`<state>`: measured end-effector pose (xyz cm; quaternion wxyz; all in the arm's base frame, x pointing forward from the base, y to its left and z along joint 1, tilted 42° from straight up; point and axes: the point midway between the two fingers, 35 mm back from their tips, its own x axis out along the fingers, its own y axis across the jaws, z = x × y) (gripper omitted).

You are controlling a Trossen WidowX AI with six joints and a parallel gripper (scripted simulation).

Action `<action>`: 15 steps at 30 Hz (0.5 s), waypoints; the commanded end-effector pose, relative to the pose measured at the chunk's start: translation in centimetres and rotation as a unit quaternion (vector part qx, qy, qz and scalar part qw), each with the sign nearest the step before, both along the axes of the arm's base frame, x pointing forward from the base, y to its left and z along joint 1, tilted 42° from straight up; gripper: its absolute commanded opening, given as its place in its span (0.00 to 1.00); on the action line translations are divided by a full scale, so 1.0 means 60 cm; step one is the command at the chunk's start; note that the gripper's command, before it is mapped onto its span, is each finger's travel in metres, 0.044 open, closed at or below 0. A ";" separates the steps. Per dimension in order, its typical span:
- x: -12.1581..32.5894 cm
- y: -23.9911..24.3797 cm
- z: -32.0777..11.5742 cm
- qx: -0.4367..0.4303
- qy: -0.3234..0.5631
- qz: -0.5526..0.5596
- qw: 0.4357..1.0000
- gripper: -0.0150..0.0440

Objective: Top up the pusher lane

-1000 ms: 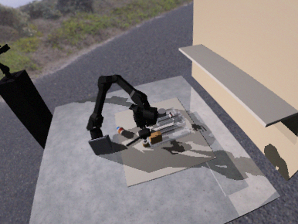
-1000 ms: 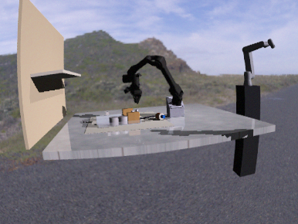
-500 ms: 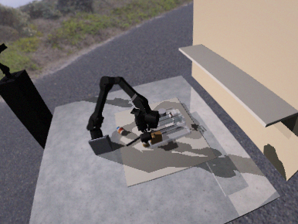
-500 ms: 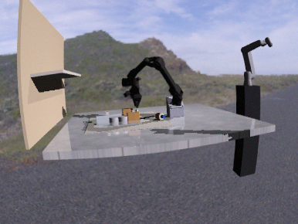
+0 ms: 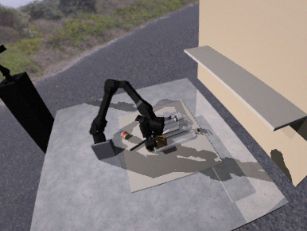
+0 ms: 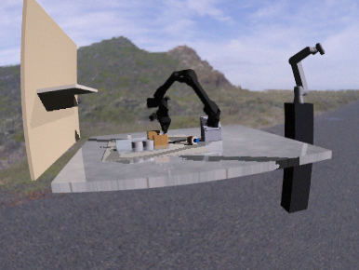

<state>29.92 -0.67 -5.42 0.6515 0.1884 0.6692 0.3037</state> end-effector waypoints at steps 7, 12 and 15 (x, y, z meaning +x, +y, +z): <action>-0.006 0.023 -0.023 0.003 0.005 0.001 1.000 1.00; -0.008 0.032 -0.033 0.004 0.005 0.001 1.000 1.00; -0.009 0.035 -0.036 0.004 0.005 0.001 1.000 1.00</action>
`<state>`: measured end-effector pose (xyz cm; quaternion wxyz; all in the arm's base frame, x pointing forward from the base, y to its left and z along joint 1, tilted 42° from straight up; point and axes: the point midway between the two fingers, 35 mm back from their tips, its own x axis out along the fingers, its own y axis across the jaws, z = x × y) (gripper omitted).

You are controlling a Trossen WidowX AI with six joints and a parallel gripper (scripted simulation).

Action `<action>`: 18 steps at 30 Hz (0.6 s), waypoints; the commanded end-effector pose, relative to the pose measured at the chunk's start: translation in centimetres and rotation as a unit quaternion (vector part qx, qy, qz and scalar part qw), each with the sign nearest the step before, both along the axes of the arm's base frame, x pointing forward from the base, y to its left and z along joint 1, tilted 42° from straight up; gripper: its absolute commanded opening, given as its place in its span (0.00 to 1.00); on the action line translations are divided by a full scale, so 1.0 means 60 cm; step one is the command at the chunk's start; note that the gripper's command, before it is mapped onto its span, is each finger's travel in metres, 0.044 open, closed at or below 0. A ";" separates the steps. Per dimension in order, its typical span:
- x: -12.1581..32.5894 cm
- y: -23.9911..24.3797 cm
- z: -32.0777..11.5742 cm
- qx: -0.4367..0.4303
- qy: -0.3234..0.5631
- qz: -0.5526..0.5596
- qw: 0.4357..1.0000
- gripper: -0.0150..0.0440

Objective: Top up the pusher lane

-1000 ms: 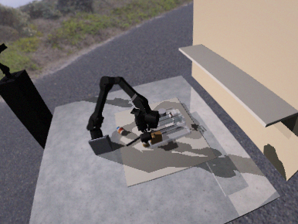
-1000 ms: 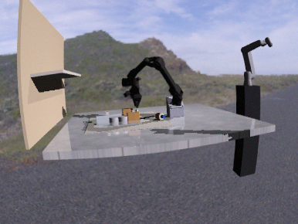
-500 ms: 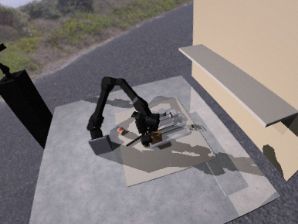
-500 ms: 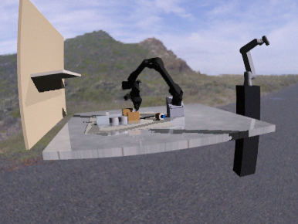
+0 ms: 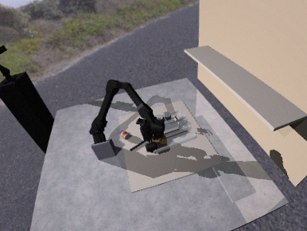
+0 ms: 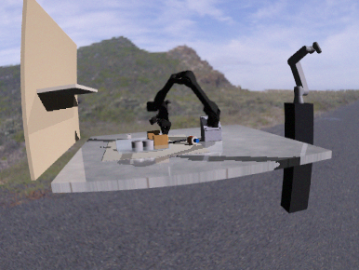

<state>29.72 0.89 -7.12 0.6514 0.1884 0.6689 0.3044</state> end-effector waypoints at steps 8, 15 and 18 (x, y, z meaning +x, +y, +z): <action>-0.005 0.009 -0.007 0.003 0.006 0.000 1.000 0.64; -0.005 0.009 -0.007 0.003 0.006 0.000 1.000 0.50; -0.005 0.009 -0.007 0.003 0.006 0.000 1.000 0.43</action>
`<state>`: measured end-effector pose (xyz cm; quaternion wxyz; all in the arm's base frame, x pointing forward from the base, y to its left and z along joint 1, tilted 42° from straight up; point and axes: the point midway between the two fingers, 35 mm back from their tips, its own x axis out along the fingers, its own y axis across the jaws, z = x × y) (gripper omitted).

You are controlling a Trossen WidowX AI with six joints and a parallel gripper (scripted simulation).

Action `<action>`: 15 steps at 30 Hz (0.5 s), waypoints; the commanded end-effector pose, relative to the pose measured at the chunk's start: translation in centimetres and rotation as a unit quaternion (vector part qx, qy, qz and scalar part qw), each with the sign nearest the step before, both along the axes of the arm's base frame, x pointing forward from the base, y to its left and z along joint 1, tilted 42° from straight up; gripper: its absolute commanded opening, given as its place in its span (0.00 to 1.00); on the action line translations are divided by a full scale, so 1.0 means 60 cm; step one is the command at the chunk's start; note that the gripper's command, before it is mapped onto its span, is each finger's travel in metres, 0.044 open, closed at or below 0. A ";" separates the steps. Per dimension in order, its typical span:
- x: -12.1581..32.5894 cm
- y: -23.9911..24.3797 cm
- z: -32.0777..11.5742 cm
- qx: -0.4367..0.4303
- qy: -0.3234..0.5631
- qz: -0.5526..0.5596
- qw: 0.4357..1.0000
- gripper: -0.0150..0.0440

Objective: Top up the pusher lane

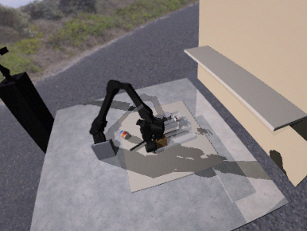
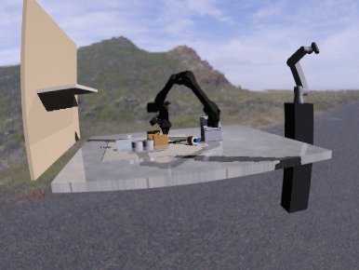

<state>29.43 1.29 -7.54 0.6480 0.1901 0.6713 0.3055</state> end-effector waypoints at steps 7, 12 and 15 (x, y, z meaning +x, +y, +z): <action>0.006 -0.046 0.025 -0.015 -0.025 0.008 1.000 0.25; 0.013 -0.074 0.062 -0.011 -0.014 0.004 1.000 0.25; 0.014 -0.091 0.088 -0.007 -0.008 0.002 1.000 0.25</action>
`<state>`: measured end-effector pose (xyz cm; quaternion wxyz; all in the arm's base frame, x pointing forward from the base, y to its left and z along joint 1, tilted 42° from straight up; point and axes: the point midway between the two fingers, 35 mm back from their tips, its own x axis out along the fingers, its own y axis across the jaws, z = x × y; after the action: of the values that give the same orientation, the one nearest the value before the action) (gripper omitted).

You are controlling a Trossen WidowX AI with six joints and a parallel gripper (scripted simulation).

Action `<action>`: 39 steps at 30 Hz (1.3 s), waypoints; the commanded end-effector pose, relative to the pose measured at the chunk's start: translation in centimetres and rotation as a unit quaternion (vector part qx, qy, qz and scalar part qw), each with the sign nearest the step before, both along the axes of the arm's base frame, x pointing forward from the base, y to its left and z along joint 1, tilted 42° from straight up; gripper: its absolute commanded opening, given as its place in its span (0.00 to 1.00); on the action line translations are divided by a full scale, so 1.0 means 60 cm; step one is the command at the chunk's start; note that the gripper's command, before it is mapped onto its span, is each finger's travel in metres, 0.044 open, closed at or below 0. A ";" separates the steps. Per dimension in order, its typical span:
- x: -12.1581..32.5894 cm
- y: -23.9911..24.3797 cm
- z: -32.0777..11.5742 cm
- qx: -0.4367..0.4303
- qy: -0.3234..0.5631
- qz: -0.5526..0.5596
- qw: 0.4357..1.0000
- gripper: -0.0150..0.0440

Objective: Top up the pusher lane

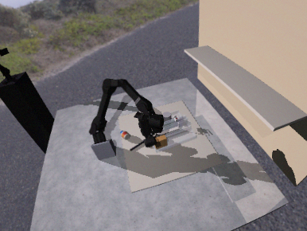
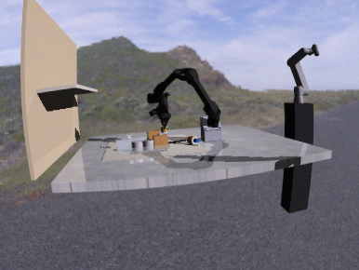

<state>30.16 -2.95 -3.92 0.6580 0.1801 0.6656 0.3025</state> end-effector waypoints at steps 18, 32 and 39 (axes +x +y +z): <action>-0.007 0.044 0.083 0.008 0.001 0.014 1.000 0.25; -0.026 0.114 0.088 0.014 -0.010 0.028 0.999 0.25; -0.030 0.136 0.064 0.015 -0.010 0.028 0.999 0.25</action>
<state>28.72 4.42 0.59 0.6570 0.1650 0.6571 0.3307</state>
